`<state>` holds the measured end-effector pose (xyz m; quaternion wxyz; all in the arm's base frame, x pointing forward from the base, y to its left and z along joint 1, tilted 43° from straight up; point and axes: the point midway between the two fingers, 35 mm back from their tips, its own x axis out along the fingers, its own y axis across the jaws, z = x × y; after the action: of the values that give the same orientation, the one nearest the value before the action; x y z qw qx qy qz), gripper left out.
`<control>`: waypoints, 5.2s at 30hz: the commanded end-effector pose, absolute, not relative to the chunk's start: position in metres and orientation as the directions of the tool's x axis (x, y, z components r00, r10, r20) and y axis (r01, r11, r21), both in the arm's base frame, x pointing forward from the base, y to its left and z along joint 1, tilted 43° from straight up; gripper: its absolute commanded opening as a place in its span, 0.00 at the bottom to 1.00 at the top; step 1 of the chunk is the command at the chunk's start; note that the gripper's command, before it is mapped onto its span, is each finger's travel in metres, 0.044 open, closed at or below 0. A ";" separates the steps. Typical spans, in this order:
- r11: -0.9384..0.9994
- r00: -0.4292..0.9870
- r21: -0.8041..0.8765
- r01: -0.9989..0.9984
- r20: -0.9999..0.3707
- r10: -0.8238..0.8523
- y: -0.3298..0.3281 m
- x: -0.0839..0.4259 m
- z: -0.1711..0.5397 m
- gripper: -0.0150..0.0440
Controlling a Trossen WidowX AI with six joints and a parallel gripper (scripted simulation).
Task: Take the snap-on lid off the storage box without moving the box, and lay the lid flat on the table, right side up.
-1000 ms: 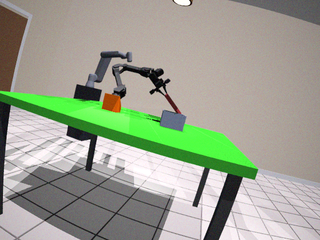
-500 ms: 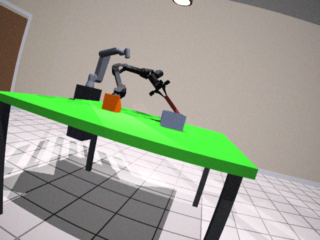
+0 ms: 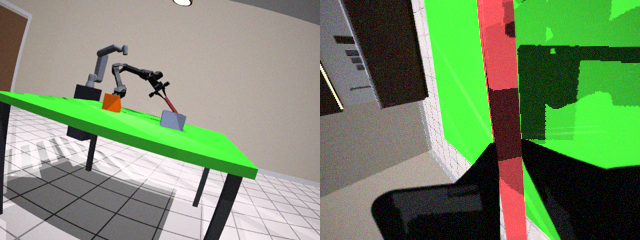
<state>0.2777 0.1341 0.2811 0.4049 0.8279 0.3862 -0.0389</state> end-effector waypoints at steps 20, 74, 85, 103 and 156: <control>-0.383 0.705 0.638 0.668 -0.378 0.601 0.145 0.277 0.266 0.25; -0.385 0.705 0.637 0.668 -0.376 0.602 0.174 0.275 0.235 0.25; -0.385 0.705 0.637 0.668 -0.375 0.602 0.180 0.274 0.229 0.25; -0.386 0.705 0.636 0.668 -0.375 0.602 0.190 0.273 0.218 0.25; -0.387 0.704 0.635 0.669 -0.374 0.603 0.219 0.271 0.187 0.25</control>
<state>0.2738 0.2159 0.2006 0.4011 0.8361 0.3732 -0.0280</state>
